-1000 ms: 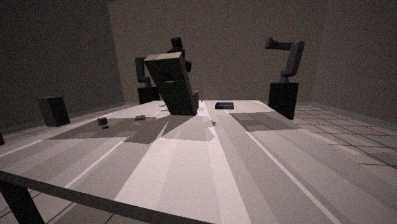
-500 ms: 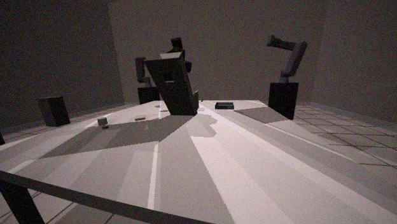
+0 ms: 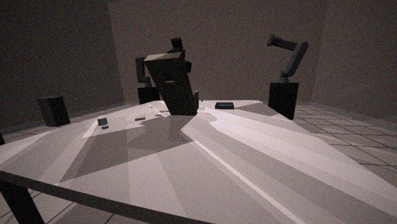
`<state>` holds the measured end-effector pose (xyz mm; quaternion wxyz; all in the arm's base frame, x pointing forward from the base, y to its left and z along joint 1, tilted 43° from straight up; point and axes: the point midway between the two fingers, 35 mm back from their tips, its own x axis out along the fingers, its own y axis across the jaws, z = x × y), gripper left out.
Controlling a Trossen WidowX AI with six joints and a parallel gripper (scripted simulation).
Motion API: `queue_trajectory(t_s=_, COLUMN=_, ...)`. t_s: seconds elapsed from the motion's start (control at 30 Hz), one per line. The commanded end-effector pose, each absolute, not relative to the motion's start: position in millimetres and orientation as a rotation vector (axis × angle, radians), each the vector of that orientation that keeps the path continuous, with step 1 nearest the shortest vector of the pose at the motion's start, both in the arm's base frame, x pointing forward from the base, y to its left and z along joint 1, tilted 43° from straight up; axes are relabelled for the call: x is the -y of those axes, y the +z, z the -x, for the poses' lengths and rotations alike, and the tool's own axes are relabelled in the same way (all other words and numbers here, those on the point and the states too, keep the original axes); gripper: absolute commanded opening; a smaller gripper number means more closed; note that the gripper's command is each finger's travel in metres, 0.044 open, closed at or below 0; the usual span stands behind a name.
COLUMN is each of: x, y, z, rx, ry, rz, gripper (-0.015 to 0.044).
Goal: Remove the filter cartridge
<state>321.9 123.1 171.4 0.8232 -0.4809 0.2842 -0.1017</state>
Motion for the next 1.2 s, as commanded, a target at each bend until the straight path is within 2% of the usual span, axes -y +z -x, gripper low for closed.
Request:
queue_trajectory(t_s=0.0, x=-124, y=171, z=-322, rx=-0.607, ry=-0.21, rz=1.024, gripper=0.0097)
queue_trajectory(t_s=1.17, x=-118, y=166, z=-334, rx=-0.606, ry=-0.211, rz=1.024, gripper=0.0097)
